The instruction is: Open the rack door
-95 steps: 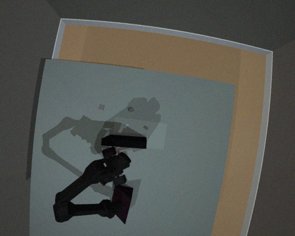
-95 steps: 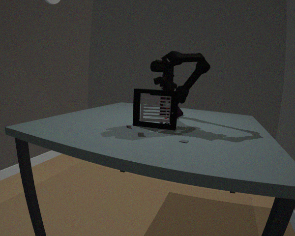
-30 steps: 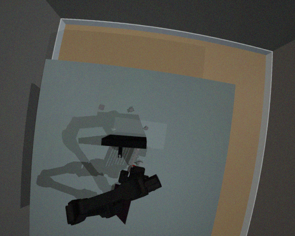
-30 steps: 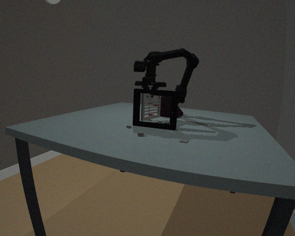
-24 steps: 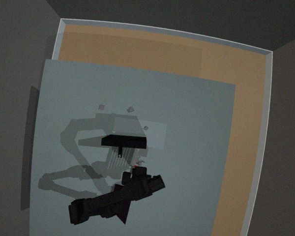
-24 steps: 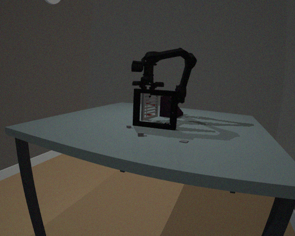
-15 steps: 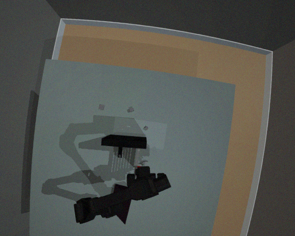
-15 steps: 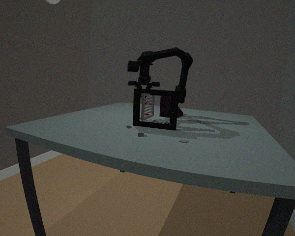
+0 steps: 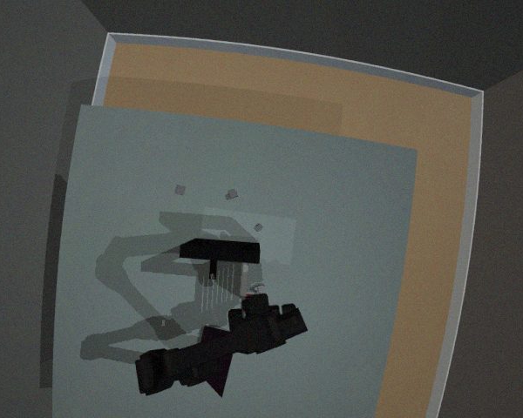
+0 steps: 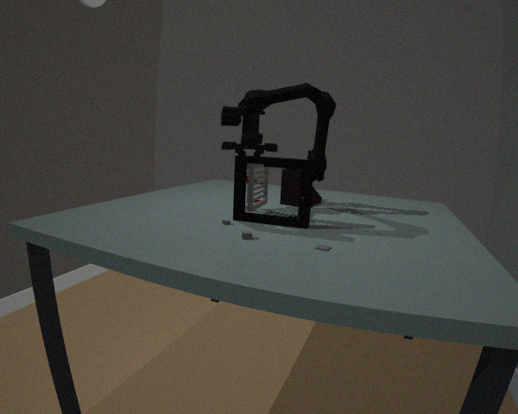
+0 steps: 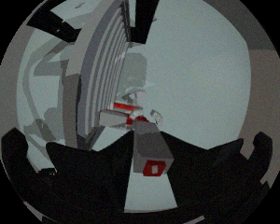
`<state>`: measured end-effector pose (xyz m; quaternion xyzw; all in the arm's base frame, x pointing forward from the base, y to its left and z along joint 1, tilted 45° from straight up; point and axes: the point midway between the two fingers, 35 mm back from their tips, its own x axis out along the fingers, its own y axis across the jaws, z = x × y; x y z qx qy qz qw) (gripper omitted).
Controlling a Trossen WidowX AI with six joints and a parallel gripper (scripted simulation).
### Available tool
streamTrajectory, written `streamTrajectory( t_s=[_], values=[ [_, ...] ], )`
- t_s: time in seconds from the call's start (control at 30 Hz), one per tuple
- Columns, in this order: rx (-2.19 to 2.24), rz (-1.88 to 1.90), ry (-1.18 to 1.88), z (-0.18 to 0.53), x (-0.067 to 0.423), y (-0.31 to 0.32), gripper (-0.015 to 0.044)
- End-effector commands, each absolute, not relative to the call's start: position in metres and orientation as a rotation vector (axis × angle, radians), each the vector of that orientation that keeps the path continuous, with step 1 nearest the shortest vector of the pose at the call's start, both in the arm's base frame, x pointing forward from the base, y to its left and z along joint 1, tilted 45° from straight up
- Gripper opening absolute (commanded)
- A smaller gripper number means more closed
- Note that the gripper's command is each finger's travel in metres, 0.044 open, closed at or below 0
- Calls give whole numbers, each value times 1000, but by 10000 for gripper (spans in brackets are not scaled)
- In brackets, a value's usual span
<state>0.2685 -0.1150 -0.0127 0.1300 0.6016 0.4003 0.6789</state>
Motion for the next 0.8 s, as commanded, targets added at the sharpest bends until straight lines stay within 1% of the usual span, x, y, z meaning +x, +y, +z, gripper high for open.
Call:
streamTrajectory(
  t_s=[0.0, 0.33, 0.37, 0.77],
  values=[
    [283, 906, 1347, -13, 269, -115, 13],
    [283, 906, 1347, -13, 269, -115, 276],
    [283, 906, 1347, -13, 269, -115, 285],
    [283, 905, 1347, -4, 271, -125, 285]
  ],
)
